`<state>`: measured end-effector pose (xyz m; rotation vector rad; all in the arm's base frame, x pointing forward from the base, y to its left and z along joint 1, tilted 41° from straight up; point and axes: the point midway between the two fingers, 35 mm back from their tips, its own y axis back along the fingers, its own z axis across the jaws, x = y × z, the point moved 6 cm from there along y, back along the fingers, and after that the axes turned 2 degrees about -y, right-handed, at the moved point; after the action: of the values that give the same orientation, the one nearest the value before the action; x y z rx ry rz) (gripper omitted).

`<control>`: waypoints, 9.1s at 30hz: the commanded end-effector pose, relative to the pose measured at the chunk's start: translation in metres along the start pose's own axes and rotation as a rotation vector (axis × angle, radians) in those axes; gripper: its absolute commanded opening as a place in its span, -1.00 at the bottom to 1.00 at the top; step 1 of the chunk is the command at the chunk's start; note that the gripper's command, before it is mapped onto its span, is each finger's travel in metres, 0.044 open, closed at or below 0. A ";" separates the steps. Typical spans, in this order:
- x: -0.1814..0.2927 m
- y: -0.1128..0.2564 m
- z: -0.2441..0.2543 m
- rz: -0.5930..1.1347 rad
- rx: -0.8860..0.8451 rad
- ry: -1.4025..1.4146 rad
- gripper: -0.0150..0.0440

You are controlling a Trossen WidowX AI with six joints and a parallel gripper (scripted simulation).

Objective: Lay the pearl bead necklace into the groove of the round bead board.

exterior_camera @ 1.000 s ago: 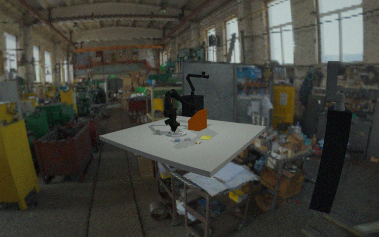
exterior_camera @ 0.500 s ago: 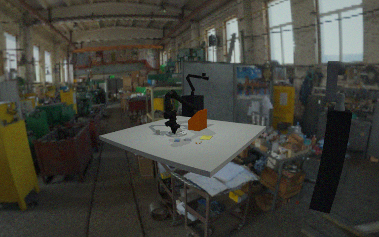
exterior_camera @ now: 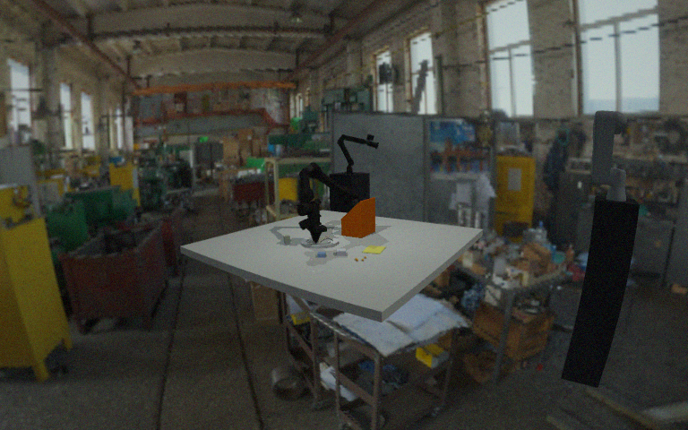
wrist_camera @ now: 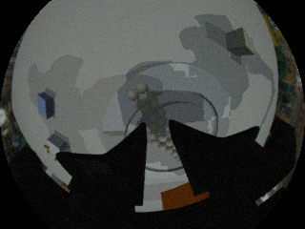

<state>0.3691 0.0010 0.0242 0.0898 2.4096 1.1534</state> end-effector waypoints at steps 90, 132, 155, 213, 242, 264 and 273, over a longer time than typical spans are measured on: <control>-0.003 0.006 -0.031 0.000 0.005 0.008 1.00; 0.015 0.025 -0.012 -0.002 -0.003 -0.441 0.36; 0.015 0.000 -0.014 0.000 0.001 -0.445 0.09; 0.015 0.000 -0.014 0.000 0.001 -0.445 -0.49; 0.016 0.006 -0.014 0.000 0.004 -0.437 1.00; 0.003 0.021 -0.011 0.000 0.003 0.009 0.56; -0.010 0.038 -0.010 0.001 0.002 0.454 0.56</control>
<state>0.3643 0.0102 0.0543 -0.0720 2.6636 1.2397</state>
